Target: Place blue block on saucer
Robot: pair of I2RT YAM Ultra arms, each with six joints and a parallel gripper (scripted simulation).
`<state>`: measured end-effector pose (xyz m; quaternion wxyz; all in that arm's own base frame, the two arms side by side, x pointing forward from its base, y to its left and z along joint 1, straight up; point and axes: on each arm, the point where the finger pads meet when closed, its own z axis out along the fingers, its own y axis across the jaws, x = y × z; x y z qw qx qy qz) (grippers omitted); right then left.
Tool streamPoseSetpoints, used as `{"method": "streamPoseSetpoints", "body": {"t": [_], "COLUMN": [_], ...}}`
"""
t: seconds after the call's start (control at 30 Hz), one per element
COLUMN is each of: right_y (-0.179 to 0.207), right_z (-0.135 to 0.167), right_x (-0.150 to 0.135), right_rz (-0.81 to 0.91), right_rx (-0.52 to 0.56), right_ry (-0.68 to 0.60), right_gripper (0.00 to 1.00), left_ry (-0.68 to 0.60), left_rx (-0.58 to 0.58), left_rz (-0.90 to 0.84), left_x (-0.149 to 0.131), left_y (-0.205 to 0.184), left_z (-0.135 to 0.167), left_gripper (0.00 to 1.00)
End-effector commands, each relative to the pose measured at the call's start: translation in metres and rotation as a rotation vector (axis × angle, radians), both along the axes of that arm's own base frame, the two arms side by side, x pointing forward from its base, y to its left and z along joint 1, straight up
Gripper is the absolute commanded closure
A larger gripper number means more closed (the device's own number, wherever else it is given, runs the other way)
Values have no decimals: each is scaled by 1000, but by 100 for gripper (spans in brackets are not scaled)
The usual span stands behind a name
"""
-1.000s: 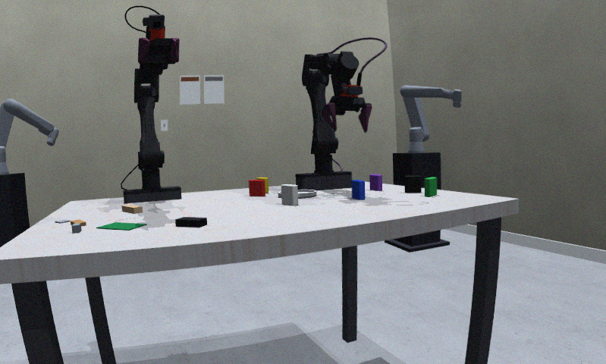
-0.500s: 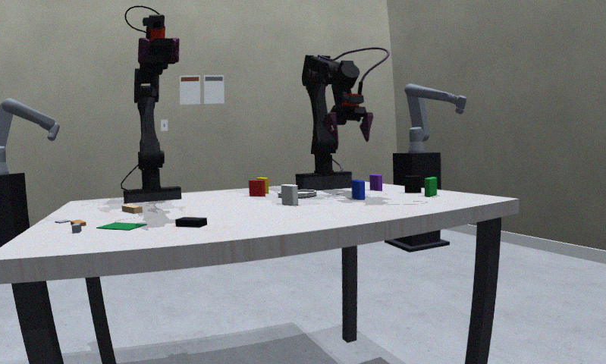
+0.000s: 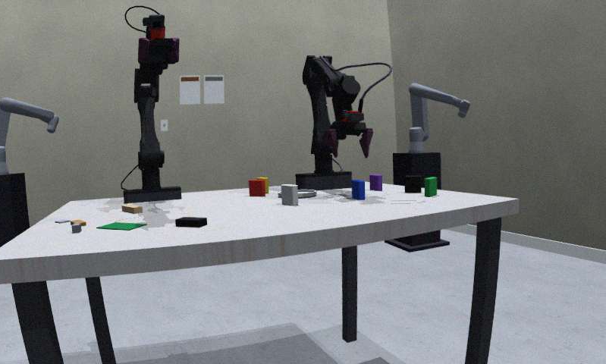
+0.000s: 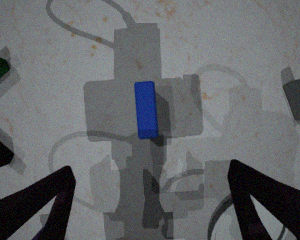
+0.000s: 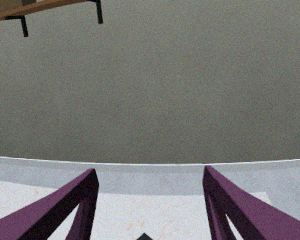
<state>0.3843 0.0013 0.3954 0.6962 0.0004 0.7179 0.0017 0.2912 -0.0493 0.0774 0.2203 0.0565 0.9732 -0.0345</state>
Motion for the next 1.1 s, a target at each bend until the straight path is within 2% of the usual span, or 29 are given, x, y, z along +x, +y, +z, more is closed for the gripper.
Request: {"method": "streamPoseSetpoints", "body": {"t": [0.0,0.43,0.53,0.6,0.7,0.83,0.9,1.07], "right_y": [0,0,5,18,53,130,130,213], "right_z": [6,6,2,-4,-21,-62,-62,-112], "right_x": [-1,-1,2,5,8,0,0,-34], "right_rz": [-1,-1,6,38,123,307,307,522], "right_rx": [-1,-1,-12,-16,-24,-48,-48,-92], "right_ry": [-16,-16,-18,-15,5,64,64,135], "right_gripper": [32,32,32,32,32,32,32,32], "left_ry": [-37,-43,5,57,137,253,253,358], "left_rx": [-6,-7,7,17,33,58,58,80], "left_rz": [18,12,25,27,29,26,26,25], "left_x": [8,9,4,1,3,14,14,26], "left_y": [2,0,3,4,3,1,1,-2], "left_z": [6,8,4,-1,-6,-17,-17,-30], "left_gripper": [0,0,34,57,58,58,58,58]}}
